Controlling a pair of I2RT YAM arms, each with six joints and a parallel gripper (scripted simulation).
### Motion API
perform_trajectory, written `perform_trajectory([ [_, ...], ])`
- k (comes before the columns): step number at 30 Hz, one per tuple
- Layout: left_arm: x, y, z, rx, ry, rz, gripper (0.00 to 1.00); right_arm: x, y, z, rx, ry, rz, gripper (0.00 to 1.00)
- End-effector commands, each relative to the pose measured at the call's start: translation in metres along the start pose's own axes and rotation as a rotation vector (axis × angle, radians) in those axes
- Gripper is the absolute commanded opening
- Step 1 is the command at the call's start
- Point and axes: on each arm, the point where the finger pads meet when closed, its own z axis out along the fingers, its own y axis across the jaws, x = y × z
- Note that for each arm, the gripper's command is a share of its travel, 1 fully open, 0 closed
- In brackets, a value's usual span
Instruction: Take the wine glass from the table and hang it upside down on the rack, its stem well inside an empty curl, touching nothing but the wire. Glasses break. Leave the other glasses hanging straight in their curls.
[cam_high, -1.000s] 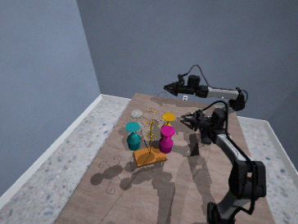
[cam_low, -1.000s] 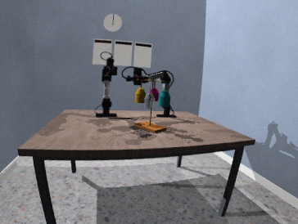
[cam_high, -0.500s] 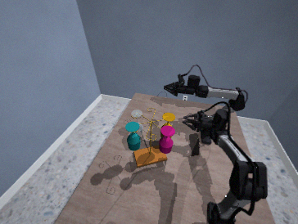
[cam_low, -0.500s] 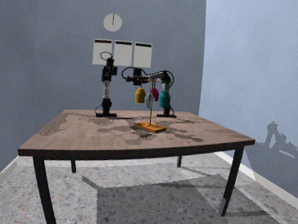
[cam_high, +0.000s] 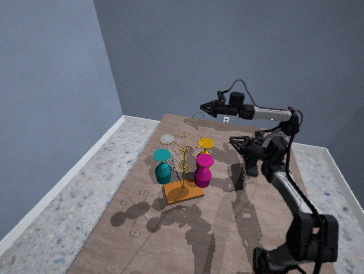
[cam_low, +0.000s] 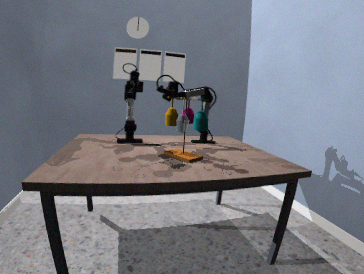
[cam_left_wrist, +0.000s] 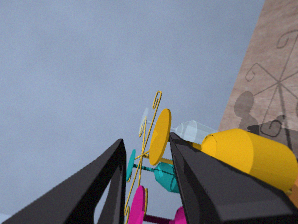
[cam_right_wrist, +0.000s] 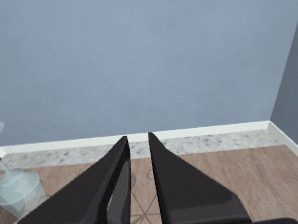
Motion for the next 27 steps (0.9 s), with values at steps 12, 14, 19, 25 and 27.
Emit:
perform_trajectory([
  [12, 0.023, 0.021, 0.007, 0.247, -0.211, -0.540, 0.35, -0.020, 0.001, -0.005, -0.004, -0.049, -0.009, 0.16],
  [14, 0.035, 0.025, 0.013, 0.264, -0.201, -0.595, 0.35, -0.022, 0.001, -0.006, -0.007, -0.054, -0.009, 0.16],
  [19, 0.053, 0.035, 0.018, 0.279, -0.192, -0.690, 0.35, -0.024, 0.002, -0.007, -0.010, -0.060, -0.008, 0.16],
  [25, 0.090, 0.053, 0.024, 0.313, -0.170, -0.888, 0.35, -0.021, 0.003, -0.006, -0.013, -0.054, -0.007, 0.16],
  [27, 0.103, 0.059, 0.024, 0.325, -0.161, -0.957, 0.35, -0.022, 0.003, -0.006, -0.012, -0.057, -0.006, 0.16],
])
